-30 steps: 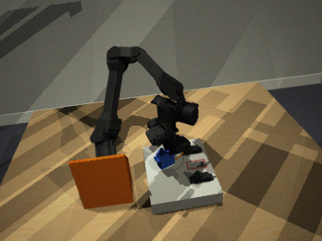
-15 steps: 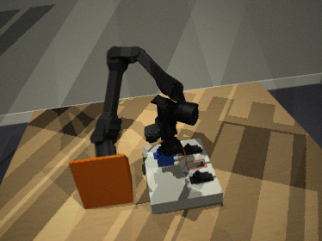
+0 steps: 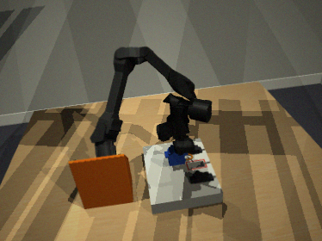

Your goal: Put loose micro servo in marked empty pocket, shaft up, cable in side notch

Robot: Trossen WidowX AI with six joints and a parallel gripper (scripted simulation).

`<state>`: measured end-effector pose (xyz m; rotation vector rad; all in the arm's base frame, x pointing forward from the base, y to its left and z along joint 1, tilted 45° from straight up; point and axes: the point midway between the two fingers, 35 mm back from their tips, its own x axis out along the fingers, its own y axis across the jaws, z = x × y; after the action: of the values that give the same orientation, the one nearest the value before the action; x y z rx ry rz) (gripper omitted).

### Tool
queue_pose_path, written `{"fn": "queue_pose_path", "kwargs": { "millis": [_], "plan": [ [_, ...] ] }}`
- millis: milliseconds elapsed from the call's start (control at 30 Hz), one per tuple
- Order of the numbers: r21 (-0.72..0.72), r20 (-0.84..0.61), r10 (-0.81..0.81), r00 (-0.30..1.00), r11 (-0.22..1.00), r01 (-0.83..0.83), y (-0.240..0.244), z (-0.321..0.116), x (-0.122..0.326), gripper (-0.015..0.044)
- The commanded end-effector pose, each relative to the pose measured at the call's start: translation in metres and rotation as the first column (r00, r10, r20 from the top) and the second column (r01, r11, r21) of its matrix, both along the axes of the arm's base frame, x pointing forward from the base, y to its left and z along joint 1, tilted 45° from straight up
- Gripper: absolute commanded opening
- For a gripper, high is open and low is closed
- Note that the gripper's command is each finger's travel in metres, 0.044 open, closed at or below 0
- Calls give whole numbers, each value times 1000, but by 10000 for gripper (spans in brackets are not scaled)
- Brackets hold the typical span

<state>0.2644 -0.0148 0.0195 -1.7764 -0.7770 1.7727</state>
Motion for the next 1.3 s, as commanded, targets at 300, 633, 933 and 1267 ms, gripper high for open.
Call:
{"fn": "queue_pose_path", "kwargs": {
  "millis": [300, 633, 933, 1267],
  "plan": [
    [0, 11, -6, 1000, 1000, 6, 1, 5, 55, 0],
    [0, 12, -6, 1000, 1000, 6, 2, 5, 72, 0],
    [1, 12, -6, 1000, 1000, 6, 11, -4, 72, 0],
    [1, 12, -6, 1000, 1000, 6, 16, -9, 72, 0]
  ]
}}
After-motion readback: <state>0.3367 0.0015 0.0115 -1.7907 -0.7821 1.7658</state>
